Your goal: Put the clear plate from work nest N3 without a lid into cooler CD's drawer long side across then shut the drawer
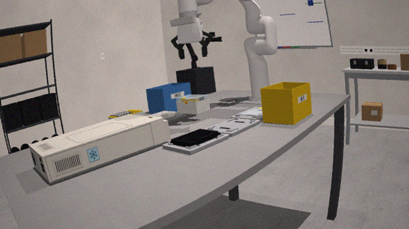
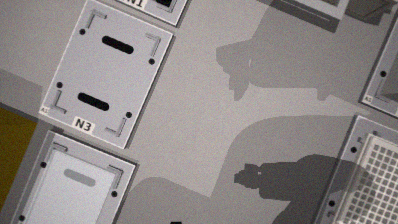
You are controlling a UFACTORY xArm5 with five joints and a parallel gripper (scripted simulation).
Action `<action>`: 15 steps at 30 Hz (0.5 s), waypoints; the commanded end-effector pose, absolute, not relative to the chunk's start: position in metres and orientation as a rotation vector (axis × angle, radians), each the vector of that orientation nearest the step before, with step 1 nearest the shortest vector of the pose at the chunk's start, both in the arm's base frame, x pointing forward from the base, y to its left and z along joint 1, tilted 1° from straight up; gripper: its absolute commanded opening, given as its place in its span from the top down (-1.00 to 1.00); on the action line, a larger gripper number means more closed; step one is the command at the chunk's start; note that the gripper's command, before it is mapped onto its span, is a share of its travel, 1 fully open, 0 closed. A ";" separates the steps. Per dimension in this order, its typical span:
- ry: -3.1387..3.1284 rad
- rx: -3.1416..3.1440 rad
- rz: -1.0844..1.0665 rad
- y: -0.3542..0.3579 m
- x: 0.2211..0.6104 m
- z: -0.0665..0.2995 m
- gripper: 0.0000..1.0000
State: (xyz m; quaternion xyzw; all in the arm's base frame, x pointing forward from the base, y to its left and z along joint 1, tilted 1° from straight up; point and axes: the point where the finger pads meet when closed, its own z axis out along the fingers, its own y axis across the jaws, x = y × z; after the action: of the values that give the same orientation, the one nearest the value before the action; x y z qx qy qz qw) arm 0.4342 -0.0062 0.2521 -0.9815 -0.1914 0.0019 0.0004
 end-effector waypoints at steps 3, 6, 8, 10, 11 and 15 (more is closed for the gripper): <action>-0.208 -3.119 -0.015 -0.006 0.429 0.259 -1.00; -0.052 -3.125 -0.014 -0.006 0.429 0.259 -1.00; 0.008 -3.125 -0.013 -0.006 0.429 0.259 -1.00; 0.008 -3.125 -0.013 -0.006 0.429 0.259 -1.00; 0.008 -3.125 -0.013 -0.006 0.429 0.259 -1.00; 0.008 -3.125 -0.013 -0.006 0.429 0.259 -1.00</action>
State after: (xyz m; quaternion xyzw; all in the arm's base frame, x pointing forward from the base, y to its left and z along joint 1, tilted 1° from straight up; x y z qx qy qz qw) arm 0.4277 -0.0064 0.2567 -1.0000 -0.0067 -0.0010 0.0000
